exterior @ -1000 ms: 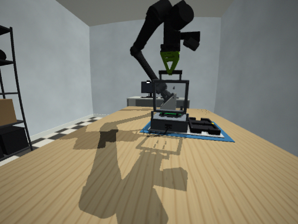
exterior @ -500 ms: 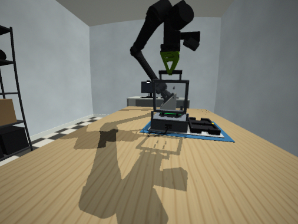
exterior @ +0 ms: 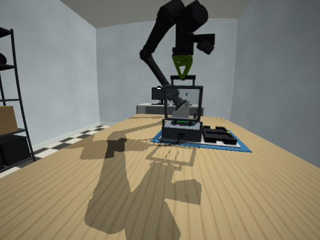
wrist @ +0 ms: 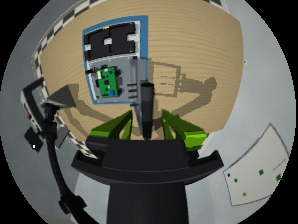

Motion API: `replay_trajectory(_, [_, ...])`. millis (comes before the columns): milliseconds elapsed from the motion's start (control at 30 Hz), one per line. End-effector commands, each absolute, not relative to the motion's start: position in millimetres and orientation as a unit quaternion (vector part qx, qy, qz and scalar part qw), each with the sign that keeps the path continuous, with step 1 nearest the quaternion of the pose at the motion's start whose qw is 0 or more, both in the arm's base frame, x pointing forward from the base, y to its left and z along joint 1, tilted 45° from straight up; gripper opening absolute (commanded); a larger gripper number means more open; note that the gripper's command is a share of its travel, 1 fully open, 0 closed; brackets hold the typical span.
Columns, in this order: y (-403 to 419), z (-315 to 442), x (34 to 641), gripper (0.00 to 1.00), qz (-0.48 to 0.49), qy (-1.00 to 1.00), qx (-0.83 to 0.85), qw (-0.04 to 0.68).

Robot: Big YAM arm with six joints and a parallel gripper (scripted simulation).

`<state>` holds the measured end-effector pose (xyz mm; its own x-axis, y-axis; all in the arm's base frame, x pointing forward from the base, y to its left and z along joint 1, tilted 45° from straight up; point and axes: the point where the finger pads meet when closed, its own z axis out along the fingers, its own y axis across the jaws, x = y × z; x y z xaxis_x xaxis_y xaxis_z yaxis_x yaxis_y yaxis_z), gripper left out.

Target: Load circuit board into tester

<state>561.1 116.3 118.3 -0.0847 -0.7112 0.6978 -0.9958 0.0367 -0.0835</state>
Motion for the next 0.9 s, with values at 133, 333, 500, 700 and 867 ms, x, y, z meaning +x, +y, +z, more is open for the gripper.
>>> replay_trajectory(133, [111.5, 119.7, 565.7, 0.48, 0.291, -0.679, 0.630, 0.241])
replay_trajectory(333, [111.5, 119.7, 565.7, 0.48, 0.291, -0.679, 0.630, 0.241])
replay_trajectory(500, [111.4, 119.6, 565.7, 0.48, 0.291, -0.679, 0.630, 0.241])
replay_trajectory(700, [111.6, 119.7, 566.6, 0.48, 0.291, -0.679, 0.629, 0.240])
replay_trajectory(867, [111.8, 121.9, 568.0, 0.48, 0.292, -0.681, 0.629, 0.237])
